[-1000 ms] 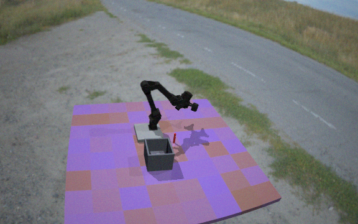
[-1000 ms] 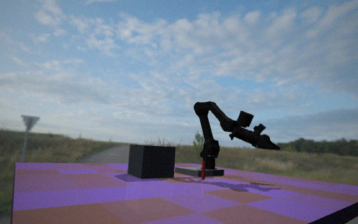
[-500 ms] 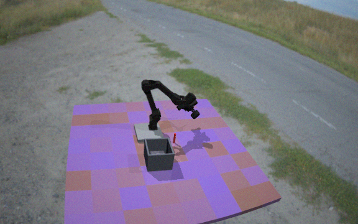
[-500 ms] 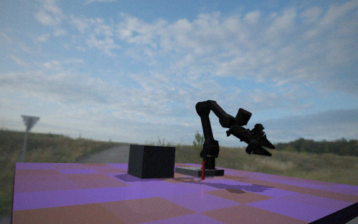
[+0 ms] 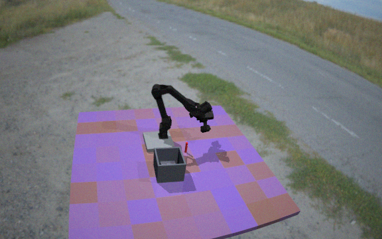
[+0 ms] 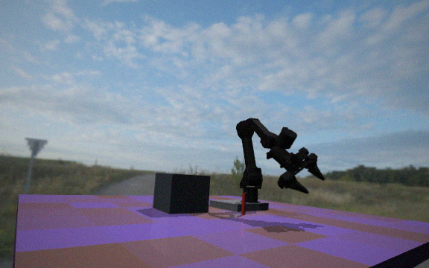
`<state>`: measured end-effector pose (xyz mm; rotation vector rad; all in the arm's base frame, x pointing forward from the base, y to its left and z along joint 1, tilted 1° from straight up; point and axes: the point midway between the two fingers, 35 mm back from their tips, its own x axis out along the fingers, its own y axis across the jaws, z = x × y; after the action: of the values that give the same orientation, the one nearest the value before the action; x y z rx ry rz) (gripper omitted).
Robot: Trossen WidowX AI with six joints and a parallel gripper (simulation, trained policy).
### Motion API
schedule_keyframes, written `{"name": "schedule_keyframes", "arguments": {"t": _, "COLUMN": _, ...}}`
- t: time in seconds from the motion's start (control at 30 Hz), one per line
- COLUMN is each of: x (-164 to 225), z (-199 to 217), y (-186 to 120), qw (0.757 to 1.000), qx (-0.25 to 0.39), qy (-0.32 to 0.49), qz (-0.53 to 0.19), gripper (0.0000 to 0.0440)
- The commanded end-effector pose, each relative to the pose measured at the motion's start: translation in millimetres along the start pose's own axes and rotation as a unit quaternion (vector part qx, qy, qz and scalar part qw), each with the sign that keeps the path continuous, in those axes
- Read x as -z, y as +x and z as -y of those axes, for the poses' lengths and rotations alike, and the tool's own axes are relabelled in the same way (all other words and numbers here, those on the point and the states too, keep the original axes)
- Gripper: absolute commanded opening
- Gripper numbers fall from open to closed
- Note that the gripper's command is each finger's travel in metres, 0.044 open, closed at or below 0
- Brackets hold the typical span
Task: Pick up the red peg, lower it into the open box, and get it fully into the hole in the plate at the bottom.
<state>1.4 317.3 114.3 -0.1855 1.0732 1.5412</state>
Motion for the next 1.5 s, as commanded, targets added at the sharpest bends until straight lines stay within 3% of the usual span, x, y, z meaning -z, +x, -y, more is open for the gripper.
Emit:
{"name": "schedule_keyframes", "arguments": {"t": 0.0, "x": -2, "z": 12, "y": -3, "qw": 0.999, "qx": 0.025, "qy": 0.048, "qz": -0.003, "gripper": 0.0440}}
{"name": "schedule_keyframes", "arguments": {"t": 0.33, "x": -5, "z": 48, "y": -19, "qw": 0.974, "qx": 0.100, "qy": 0.203, "qz": -0.004, "gripper": 0.0440}}
{"name": "schedule_keyframes", "arguments": {"t": 0.7, "x": -2, "z": 83, "y": -43, "qw": 0.913, "qx": 0.177, "qy": 0.366, "qz": 0.010, "gripper": 0.0436}}
{"name": "schedule_keyframes", "arguments": {"t": 1.07, "x": 5, "z": 113, "y": -73, "qw": 0.820, "qx": 0.245, "qy": 0.516, "qz": 0.038, "gripper": 0.0423}}
{"name": "schedule_keyframes", "arguments": {"t": 1.47, "x": 22, "z": 136, "y": -111, "qw": 0.684, "qx": 0.304, "qy": 0.659, "qz": 0.072, "gripper": 0.0419}}
